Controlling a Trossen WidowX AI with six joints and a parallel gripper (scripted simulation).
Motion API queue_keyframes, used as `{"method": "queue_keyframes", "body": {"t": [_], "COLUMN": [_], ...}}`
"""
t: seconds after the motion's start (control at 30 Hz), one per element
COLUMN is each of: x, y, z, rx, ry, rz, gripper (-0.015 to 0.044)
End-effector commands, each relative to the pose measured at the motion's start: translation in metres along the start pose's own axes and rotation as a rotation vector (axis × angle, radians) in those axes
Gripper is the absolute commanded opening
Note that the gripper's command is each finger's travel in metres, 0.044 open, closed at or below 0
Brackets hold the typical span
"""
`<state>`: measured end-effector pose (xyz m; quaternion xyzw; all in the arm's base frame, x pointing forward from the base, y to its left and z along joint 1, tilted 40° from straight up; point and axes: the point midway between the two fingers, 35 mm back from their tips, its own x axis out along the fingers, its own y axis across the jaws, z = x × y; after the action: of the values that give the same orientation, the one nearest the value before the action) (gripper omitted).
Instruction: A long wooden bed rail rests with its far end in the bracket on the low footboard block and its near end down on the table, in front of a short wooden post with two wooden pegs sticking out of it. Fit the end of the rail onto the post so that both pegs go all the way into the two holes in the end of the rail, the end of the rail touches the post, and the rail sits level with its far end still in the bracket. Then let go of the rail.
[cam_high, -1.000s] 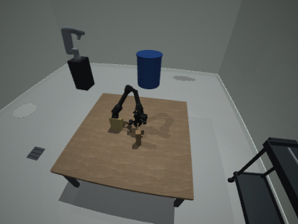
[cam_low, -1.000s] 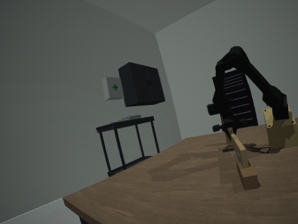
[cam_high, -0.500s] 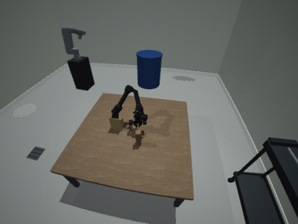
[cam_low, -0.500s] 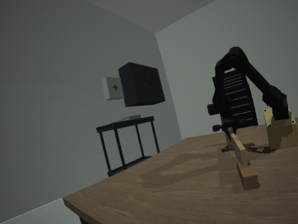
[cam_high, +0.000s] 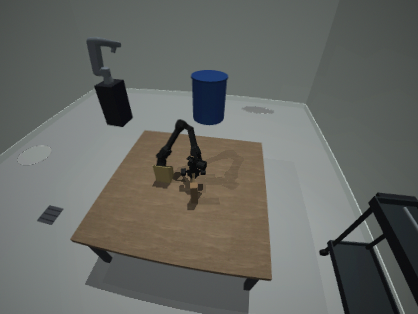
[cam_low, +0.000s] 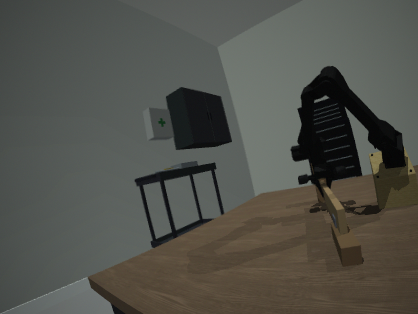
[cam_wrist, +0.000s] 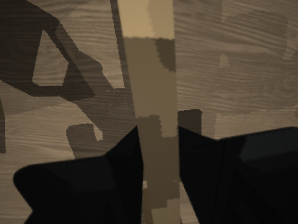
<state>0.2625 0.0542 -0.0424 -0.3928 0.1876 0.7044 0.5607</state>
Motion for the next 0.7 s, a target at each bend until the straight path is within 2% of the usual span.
{"method": "queue_keyframes", "body": {"t": [0.0, 0.67], "x": [-0.0025, -0.0026], "y": [-0.0014, -0.0012], "z": [-0.0032, -0.0091], "rx": [0.000, 0.000], "ry": [0.004, 0.004], "rz": [-0.009, -0.009], "gripper": [0.0000, 0.0000]}}
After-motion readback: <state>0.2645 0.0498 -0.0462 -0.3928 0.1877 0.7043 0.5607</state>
